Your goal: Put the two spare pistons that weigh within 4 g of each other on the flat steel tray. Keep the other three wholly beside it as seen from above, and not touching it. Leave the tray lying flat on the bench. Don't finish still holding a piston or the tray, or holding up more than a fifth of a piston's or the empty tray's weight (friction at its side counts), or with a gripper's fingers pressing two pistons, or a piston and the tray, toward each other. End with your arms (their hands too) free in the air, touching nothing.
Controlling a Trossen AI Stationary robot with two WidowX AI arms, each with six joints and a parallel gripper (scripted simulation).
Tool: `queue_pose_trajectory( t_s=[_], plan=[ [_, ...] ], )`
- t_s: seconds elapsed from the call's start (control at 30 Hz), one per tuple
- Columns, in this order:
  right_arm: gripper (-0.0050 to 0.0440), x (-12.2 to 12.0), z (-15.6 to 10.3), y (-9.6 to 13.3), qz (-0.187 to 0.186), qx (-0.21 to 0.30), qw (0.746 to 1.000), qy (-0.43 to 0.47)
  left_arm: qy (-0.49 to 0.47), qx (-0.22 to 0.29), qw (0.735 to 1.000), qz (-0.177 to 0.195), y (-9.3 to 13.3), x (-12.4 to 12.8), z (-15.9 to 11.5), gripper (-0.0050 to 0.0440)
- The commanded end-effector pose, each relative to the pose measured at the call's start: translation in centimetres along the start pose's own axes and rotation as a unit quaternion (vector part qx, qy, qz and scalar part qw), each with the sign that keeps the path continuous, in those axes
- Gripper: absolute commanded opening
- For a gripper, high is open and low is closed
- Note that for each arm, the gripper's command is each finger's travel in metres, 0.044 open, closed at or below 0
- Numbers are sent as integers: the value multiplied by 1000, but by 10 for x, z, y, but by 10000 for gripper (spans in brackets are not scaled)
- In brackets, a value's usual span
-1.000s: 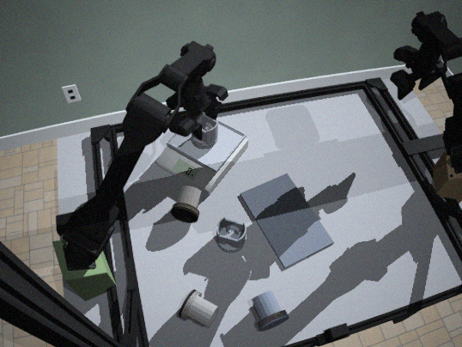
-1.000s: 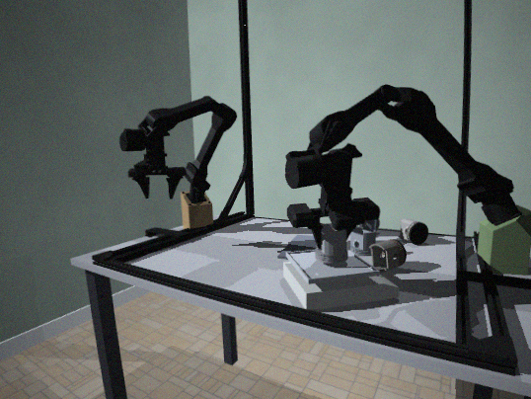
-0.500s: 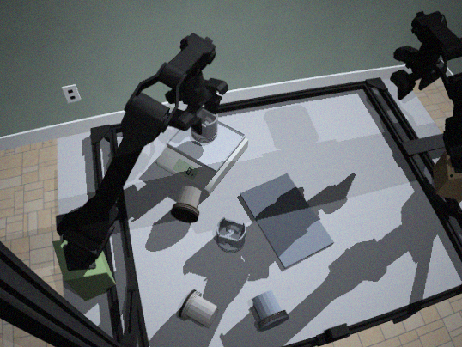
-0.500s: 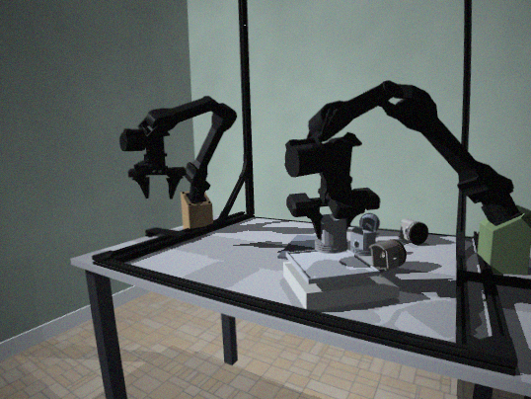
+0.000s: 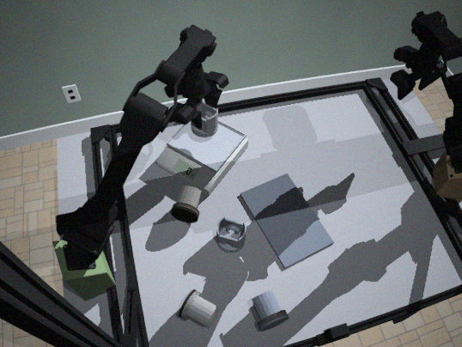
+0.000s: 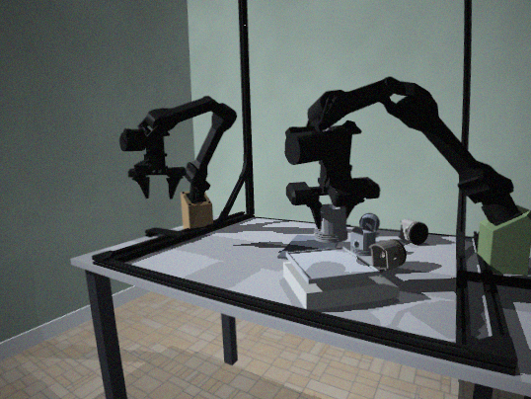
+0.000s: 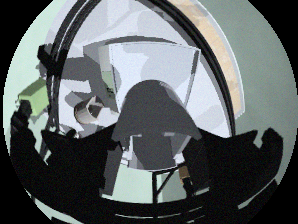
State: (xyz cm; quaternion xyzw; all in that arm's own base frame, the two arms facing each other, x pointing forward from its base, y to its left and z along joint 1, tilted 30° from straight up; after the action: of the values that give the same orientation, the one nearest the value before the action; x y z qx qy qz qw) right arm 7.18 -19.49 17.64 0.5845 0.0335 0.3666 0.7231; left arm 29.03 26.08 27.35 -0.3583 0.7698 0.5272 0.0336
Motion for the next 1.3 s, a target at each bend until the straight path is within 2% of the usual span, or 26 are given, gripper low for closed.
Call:
queue_pose_trajectory(
  t_s=[0.0, 0.33, 0.63, 0.73, 1.2, 1.27],
  plan=[
    [440, 0, 0, 0, 2, 0, 1000, 1, -6, -1, 1000, -11, 14, -2, -4, 158],
    [440, 0, 0, 0, 2, 0, 1000, 1, -10, -1, 1000, -18, 20, -4, -6, 158],
    [440, 0, 0, 0, 2, 0, 1000, 1, -128, -18, 992, -1, 21, 40, -10, 158],
    [440, 0, 0, 0, 2, 0, 1000, 1, -141, -20, 990, 1, 21, 45, -11, 158],
    [440, 0, 0, 0, 2, 0, 1000, 1, -318, -46, 947, 26, 21, 114, -17, 158],
    [440, 0, 0, 0, 2, 0, 1000, 1, -318, -46, 947, 26, 21, 114, -17, 158]
  ],
)
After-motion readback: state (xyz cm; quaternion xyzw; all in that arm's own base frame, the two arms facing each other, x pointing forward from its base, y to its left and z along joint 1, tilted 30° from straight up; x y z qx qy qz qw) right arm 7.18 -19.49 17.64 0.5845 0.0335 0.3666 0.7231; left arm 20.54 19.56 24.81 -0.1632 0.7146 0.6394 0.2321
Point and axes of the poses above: on each arm, the point midway between the two fingers, 35 mm back from their tips, its own y axis back along the fingers, its own x axis across the jaws, z = x × y, the point moved 4 cm from there along y, back along the fingers, and after that the axes turned 2 degrees about -y, right-handed, at the moved point
